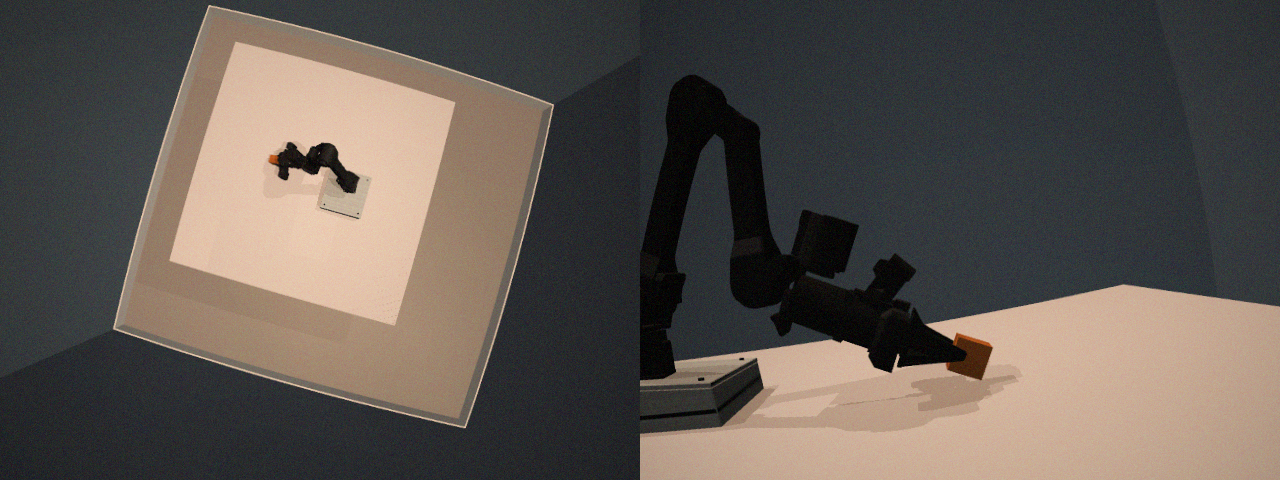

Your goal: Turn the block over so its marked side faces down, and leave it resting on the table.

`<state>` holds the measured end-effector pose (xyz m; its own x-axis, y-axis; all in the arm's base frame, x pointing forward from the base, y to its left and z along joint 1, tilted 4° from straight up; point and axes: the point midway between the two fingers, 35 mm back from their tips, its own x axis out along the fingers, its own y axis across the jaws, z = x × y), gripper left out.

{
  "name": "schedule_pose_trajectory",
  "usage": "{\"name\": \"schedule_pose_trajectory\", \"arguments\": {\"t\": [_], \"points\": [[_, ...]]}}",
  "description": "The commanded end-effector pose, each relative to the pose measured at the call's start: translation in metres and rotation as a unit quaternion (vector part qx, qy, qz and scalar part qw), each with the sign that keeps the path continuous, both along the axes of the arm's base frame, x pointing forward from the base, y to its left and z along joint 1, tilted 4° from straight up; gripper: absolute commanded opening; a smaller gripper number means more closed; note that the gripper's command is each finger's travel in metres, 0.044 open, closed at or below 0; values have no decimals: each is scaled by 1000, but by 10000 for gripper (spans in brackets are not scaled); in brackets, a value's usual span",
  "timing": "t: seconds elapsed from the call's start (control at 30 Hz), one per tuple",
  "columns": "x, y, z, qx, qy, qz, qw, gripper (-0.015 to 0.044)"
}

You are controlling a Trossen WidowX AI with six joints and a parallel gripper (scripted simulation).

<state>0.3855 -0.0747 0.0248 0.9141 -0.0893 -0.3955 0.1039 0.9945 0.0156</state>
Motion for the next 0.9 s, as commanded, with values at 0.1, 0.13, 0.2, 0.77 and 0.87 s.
{"name": "schedule_pose_trajectory", "arguments": {"t": [0.1,0.13,0.2,0.77,0.87], "points": [[-2,1,-3,5,2,0,1000,0],[-2,1,-3,5,2,0,1000,0],[-2,1,-3,5,2,0,1000,53],[-2,1,-3,5,2,0,1000,440],[-2,1,-3,5,2,0,1000,440]]}}
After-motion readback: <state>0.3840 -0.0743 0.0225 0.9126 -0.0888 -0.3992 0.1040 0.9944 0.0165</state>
